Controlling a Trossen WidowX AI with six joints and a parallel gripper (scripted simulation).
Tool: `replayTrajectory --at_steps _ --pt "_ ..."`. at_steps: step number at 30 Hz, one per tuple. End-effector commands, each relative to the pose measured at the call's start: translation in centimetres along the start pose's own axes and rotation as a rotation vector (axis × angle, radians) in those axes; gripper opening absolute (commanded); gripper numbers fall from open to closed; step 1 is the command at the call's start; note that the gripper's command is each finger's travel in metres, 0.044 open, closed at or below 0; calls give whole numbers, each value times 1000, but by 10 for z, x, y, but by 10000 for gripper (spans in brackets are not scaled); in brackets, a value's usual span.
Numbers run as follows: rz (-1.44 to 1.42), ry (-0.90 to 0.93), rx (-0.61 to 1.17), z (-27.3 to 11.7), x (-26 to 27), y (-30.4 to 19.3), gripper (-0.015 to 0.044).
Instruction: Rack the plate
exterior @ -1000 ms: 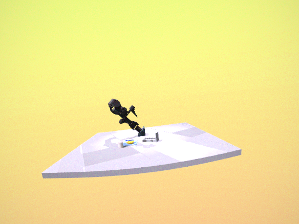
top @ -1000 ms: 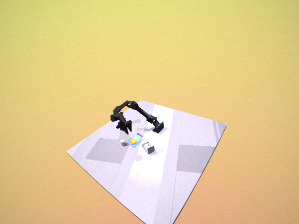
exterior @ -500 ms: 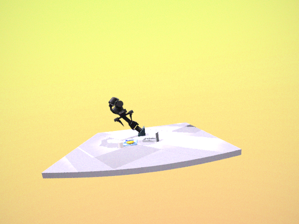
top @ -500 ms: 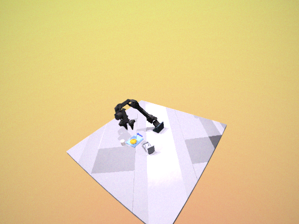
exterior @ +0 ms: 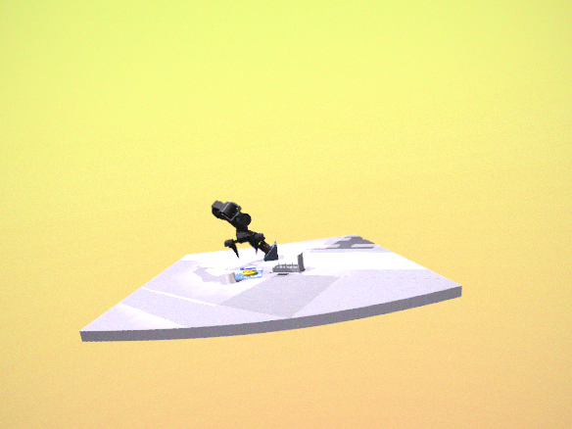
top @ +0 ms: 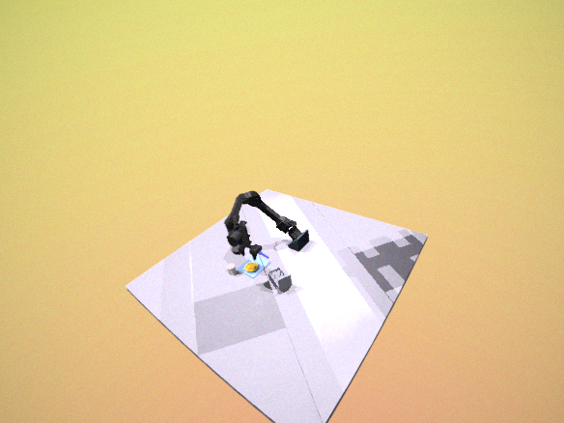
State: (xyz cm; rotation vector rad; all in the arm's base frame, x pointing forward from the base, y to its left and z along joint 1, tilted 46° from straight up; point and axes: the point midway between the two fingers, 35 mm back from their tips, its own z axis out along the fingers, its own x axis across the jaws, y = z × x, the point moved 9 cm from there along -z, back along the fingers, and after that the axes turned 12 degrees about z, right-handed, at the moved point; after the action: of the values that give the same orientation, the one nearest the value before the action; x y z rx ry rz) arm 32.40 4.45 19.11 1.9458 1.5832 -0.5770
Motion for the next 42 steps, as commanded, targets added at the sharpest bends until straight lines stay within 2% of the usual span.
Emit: replayTrajectory --at_steps 1,42 --pt "16 -70 -2 22 5 -5 400" --pt "16 -71 -4 80 -1 -2 400"
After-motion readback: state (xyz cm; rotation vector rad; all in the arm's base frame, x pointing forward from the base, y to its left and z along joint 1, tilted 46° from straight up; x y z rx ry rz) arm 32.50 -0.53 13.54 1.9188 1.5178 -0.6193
